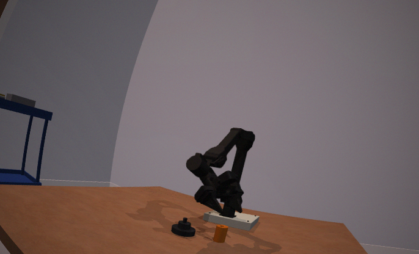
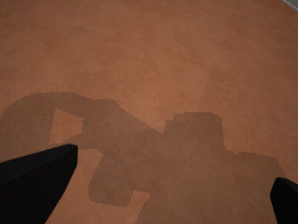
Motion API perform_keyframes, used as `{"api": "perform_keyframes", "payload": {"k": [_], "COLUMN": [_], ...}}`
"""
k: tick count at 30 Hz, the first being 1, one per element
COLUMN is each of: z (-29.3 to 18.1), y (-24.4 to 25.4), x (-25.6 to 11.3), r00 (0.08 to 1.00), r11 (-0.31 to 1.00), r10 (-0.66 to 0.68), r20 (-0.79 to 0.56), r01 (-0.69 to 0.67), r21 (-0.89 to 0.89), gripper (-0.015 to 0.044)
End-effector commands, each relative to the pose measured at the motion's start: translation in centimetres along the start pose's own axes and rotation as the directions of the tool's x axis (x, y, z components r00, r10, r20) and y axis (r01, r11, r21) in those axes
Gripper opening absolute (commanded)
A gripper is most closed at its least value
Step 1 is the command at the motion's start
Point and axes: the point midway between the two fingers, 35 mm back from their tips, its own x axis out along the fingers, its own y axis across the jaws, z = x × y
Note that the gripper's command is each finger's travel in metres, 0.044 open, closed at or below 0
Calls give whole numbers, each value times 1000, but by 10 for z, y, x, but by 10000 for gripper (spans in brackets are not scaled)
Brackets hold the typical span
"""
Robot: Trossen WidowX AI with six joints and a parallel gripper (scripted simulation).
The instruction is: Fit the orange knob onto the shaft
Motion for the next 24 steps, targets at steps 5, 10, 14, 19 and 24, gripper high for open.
{"api": "perform_keyframes", "payload": {"k": [5, 10, 14, 19, 24], "z": [2, 9, 18, 19, 19], "y": [-3, 0, 3, 3, 3], "x": [10, 4, -12, -13, -13], "r00": [944, 749, 556, 546, 546], "r11": [997, 998, 1000, 1000, 1000], "r10": [48, 55, 19, 16, 16], "r20": [-326, -660, -831, -838, -838], "r01": [-27, -14, -3, -3, -3], "r21": [68, 67, 21, 17, 17], "gripper": [440, 440, 440, 440, 440]}}
